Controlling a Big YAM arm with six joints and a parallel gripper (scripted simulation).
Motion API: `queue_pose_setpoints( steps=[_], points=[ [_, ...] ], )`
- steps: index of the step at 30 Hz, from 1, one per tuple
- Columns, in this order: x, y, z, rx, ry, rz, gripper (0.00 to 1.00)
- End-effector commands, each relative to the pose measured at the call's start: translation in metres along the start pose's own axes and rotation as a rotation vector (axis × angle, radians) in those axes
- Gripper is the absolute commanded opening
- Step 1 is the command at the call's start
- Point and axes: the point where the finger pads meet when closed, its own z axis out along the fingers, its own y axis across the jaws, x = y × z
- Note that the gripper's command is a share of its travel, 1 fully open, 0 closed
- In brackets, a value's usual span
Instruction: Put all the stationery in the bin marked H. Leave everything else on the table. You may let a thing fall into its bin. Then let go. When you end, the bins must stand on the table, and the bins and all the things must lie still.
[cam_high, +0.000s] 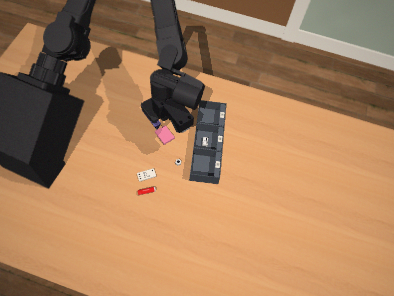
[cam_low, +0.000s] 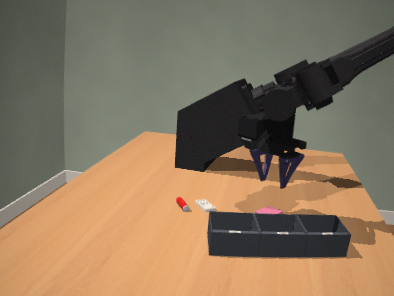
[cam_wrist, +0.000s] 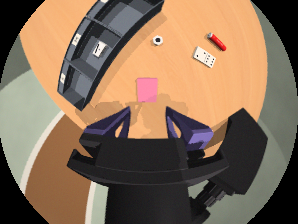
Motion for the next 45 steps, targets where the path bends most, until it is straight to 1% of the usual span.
queue_pose_setpoints(
  steps=[1,7,8,9,13,15,24,37,42,43,45],
  points=[
    [-0.013,0.008,-0.005,-0.006,-0.019,0.005,0.53],
    [-0.008,0.007,-0.005,-0.007,-0.017,-0.008,0.53],
    [-0.005,0.004,0.006,0.003,-0.003,-0.003,0.53],
    [-0.002,0.000,0.011,0.007,0.002,0.006,0.53],
    [0.000,-0.001,0.027,0.008,0.001,0.007,0.53],
    [0.000,-0.001,0.027,0.008,0.001,0.007,0.53],
    [0.001,-0.002,0.062,0.008,0.001,0.008,0.53],
    [0.001,-0.002,0.074,0.008,0.001,0.009,0.53],
    [0.002,-0.003,0.074,0.007,0.002,0.009,0.53],
    [-0.003,0.003,0.068,-0.006,-0.012,-0.001,0.53],
    [-0.003,0.003,0.068,-0.006,-0.012,-0.001,0.53]
  ],
)
